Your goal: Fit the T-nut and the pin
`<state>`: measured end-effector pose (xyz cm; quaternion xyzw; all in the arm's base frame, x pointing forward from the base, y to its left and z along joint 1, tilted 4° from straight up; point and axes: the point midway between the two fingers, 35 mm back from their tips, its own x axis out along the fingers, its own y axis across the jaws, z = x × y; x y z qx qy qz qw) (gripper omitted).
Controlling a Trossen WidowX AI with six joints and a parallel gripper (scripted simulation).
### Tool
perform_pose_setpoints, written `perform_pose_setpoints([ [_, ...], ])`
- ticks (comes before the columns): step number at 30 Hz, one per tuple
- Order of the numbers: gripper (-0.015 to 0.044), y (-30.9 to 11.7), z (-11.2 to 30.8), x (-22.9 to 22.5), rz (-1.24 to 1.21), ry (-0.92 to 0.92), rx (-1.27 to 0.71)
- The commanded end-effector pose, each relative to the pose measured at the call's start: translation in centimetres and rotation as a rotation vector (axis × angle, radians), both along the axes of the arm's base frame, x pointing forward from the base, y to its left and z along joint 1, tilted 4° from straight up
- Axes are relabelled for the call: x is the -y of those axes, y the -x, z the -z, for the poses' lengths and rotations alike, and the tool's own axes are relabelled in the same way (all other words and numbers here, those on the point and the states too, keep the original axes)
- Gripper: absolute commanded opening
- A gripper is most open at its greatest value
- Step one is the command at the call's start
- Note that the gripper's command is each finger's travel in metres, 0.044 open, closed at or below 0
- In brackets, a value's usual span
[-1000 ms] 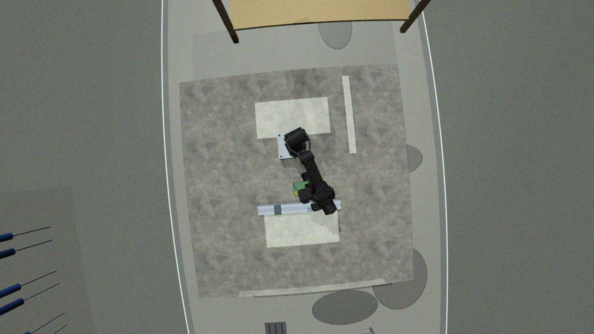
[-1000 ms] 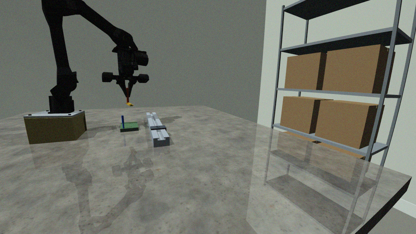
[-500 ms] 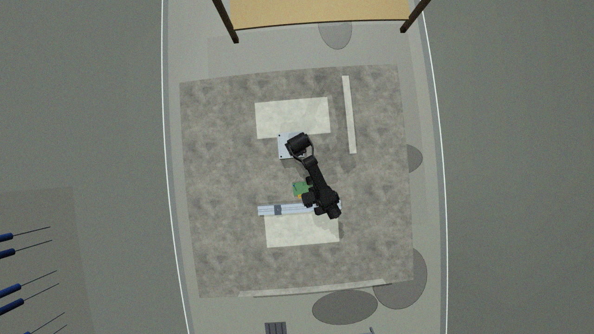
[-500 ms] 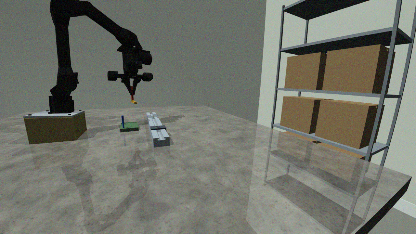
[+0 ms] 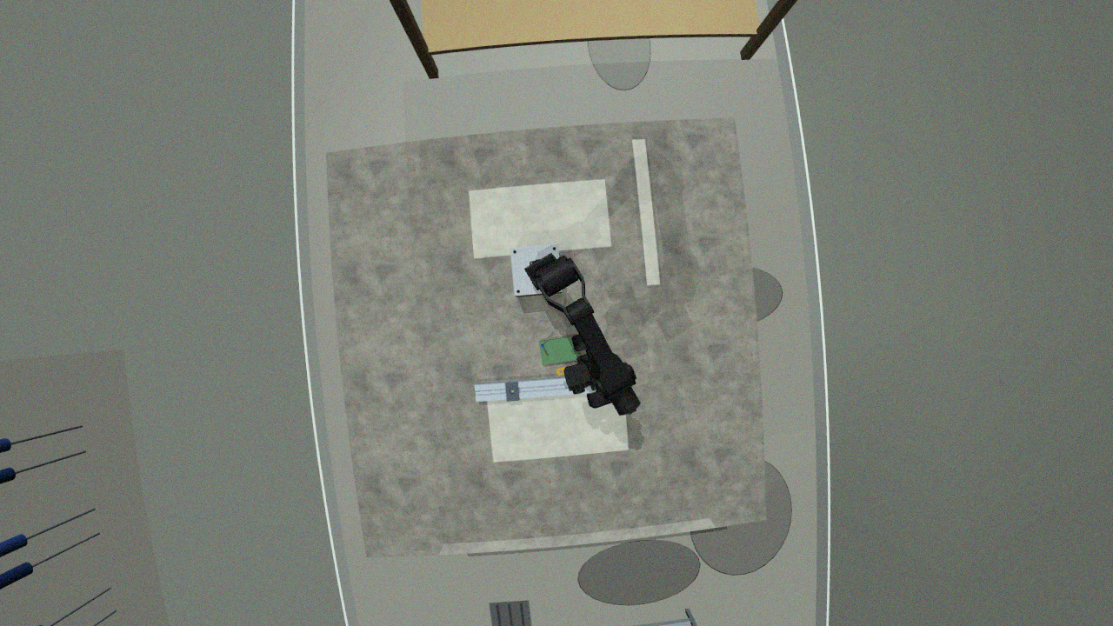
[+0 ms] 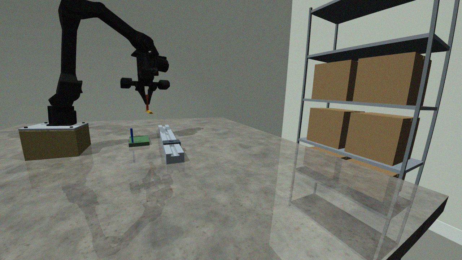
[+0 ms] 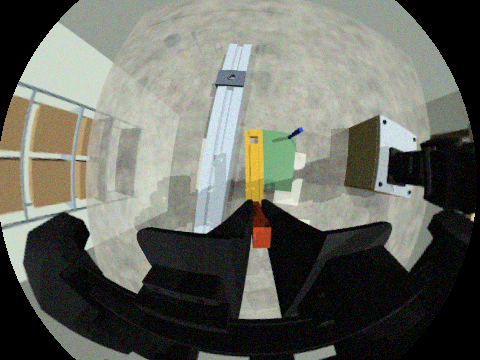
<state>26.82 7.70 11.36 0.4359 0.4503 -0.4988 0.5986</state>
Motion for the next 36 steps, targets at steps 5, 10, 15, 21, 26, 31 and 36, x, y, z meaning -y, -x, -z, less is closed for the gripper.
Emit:
perform_pose_setpoints([
  [5,-0.0150,-1.0,-0.3,-1.1,0.001,-0.010,0.001],
  [10,-0.0150,-1.6,-0.4,-1.7,0.013,-0.011,0.001],
  [15,-0.0150,-2.2,-0.5,-2.2,0.026,-0.013,0.000],
  [21,-0.0150,-2.9,-0.7,-3.0,0.042,-0.014,0.000],
  [26,-0.0150,-3.4,-0.7,-3.6,0.053,-0.016,0.000],
  [31,-0.0150,-4.0,-0.8,-4.2,0.063,-0.018,0.001],
  [36,-0.0150,-4.5,-0.8,-4.8,0.076,-0.019,0.001],
])
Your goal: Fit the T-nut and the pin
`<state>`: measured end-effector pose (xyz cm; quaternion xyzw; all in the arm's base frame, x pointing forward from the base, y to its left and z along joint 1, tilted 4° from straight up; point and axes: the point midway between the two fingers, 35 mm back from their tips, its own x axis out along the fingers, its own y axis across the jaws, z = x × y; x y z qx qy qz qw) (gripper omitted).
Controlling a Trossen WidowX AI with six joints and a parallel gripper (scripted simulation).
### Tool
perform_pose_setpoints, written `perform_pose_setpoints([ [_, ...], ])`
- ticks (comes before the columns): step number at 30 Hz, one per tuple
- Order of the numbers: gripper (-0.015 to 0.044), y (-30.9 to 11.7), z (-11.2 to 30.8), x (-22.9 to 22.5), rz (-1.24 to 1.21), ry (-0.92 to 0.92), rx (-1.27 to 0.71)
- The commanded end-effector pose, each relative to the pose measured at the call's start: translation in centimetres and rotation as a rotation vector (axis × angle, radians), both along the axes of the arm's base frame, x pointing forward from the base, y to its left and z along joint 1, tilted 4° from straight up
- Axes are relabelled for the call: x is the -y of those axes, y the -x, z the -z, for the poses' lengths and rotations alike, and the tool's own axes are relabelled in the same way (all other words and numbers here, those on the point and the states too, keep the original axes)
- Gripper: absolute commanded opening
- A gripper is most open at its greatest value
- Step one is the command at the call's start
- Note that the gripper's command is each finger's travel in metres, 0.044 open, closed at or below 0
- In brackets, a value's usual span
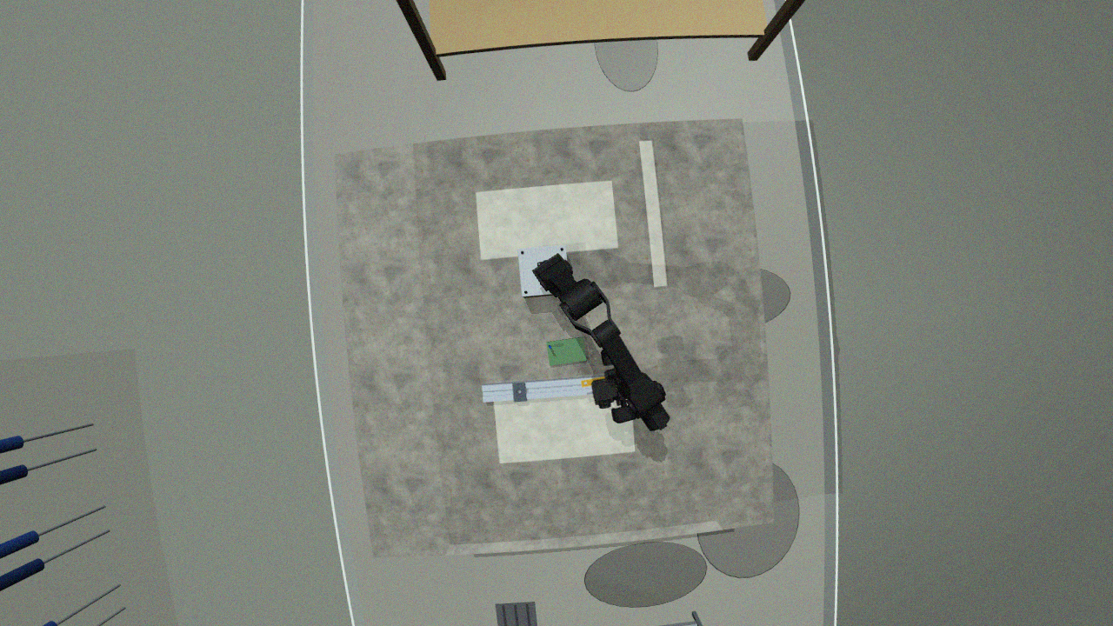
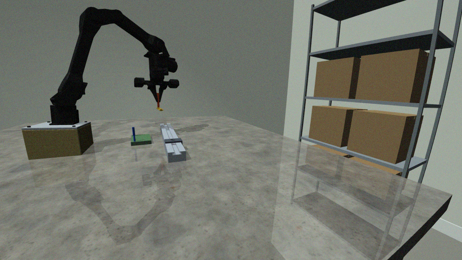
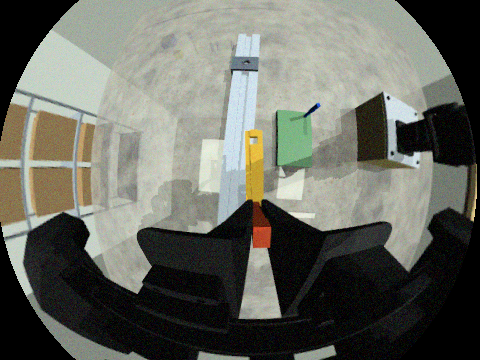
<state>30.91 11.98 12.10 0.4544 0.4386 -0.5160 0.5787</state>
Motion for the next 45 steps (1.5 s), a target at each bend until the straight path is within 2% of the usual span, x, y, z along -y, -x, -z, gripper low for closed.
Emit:
perform_pose_setpoints([
  [1,-0.0150,-0.5,-0.1,-0.7,0.012,-0.007,0.001],
  [45,-0.0150,-3.8,0.6,-5.4,0.110,-0.001,0.017],
])
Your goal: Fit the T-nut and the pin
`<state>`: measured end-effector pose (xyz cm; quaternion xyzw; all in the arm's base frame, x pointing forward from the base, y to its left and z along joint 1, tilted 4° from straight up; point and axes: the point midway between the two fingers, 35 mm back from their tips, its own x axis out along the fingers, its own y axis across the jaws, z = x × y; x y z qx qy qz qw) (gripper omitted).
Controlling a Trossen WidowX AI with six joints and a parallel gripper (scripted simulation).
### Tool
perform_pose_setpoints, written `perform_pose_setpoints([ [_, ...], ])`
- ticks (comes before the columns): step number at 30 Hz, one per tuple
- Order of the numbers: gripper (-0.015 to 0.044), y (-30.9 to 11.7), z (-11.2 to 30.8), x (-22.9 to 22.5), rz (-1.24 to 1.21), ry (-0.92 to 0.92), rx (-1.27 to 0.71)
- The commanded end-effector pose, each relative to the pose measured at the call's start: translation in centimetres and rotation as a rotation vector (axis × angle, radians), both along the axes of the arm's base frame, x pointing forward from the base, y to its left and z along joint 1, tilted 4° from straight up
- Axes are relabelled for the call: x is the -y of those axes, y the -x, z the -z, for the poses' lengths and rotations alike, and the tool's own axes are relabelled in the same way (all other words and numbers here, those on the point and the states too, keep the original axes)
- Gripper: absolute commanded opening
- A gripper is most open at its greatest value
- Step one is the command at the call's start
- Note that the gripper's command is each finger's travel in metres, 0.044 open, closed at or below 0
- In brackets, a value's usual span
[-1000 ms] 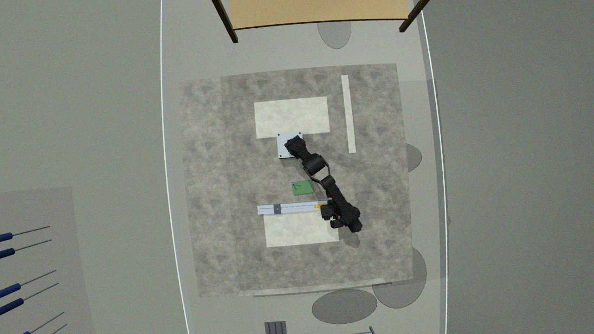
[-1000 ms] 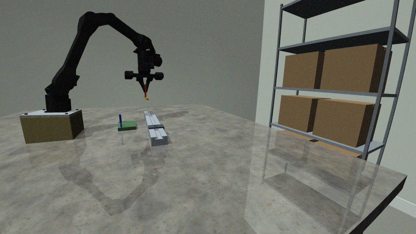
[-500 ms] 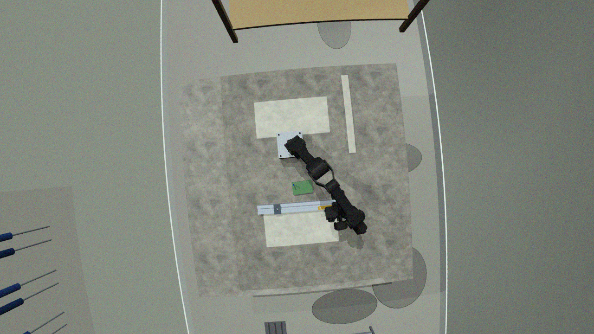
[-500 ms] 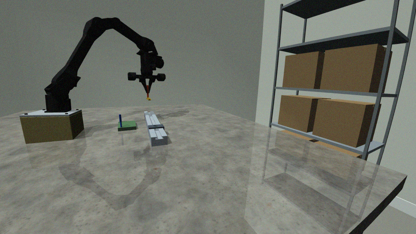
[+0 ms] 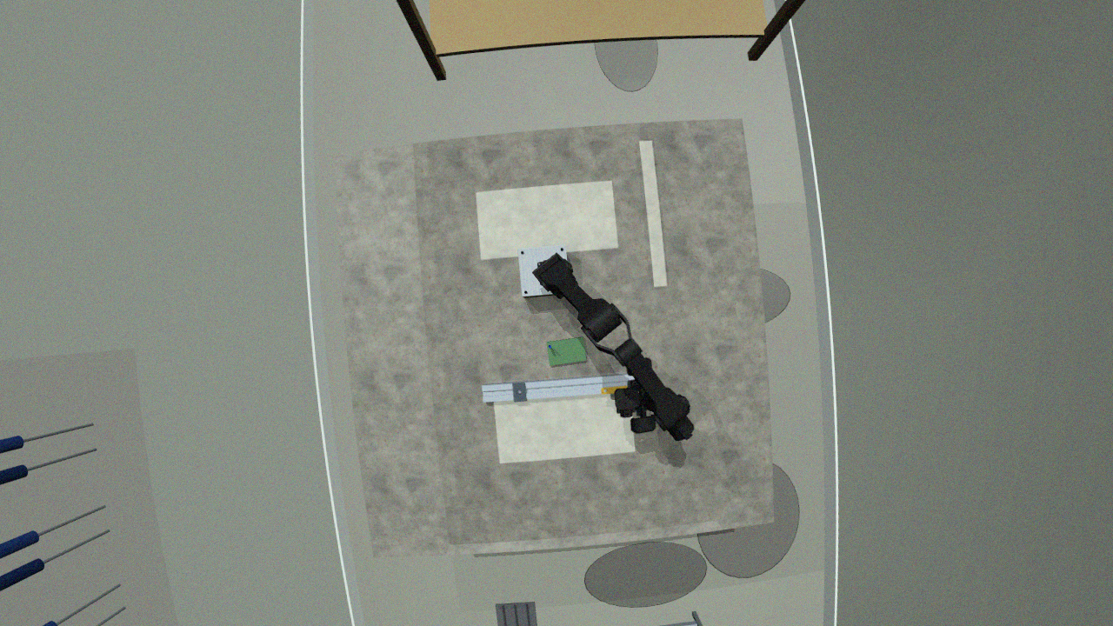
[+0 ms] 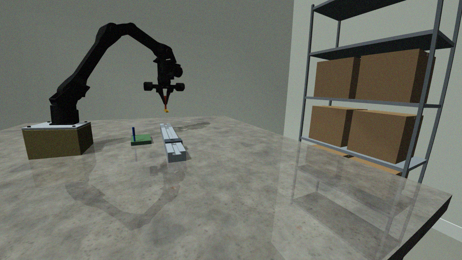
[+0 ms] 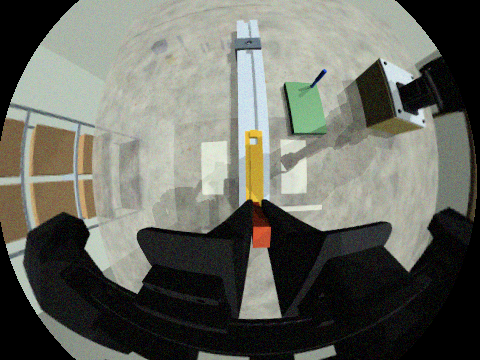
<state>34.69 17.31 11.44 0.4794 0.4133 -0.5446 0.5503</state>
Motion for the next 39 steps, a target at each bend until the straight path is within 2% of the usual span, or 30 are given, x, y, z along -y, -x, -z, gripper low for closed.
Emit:
perform_pose_setpoints([
  [1,-0.0150,-0.06,-0.01,-0.07,0.003,0.005,0.017],
  [39,-0.0150,0.21,0.69,-0.52,-0.003,0.038,0.149],
])
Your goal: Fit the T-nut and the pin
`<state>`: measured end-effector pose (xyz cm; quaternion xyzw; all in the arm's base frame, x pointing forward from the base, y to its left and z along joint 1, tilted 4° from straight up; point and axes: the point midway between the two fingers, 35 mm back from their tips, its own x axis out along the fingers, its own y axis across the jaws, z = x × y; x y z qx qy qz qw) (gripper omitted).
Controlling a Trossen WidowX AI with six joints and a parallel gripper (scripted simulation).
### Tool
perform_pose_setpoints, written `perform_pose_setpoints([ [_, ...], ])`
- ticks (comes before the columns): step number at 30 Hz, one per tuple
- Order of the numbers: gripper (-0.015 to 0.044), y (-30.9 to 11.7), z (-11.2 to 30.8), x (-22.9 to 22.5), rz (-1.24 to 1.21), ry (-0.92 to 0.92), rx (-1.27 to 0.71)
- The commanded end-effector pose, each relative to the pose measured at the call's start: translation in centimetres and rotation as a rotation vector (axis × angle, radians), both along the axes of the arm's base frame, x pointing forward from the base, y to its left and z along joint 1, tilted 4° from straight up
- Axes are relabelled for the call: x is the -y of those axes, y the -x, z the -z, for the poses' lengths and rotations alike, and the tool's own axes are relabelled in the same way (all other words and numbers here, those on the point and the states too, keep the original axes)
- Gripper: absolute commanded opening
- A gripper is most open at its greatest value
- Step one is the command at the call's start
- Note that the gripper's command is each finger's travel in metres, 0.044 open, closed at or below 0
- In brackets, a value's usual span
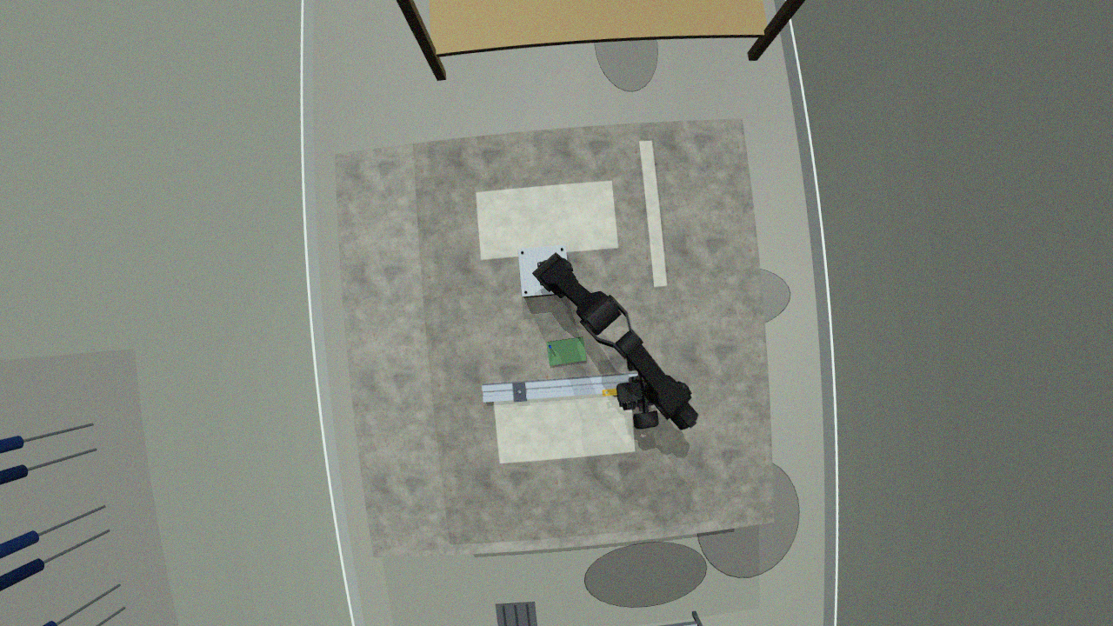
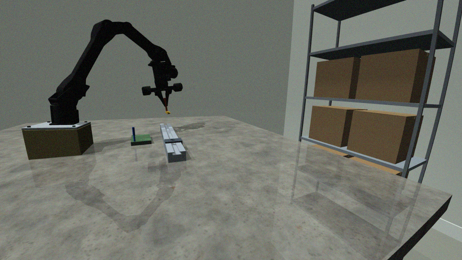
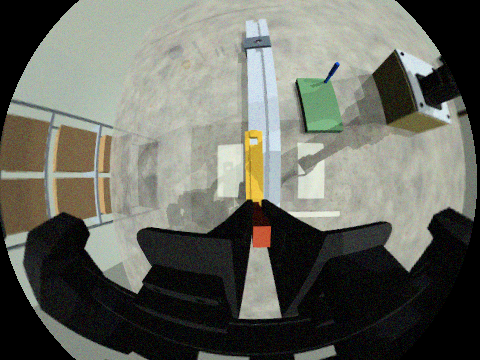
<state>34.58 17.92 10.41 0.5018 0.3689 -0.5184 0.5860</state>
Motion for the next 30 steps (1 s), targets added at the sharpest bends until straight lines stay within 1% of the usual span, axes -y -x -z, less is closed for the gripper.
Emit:
perform_pose_setpoints([
  [1,-0.0150,0.11,-0.32,0.07,0.003,0.002,0.025],
  [30,-0.0150,0.47,0.10,-0.19,0.003,0.019,0.128],
])
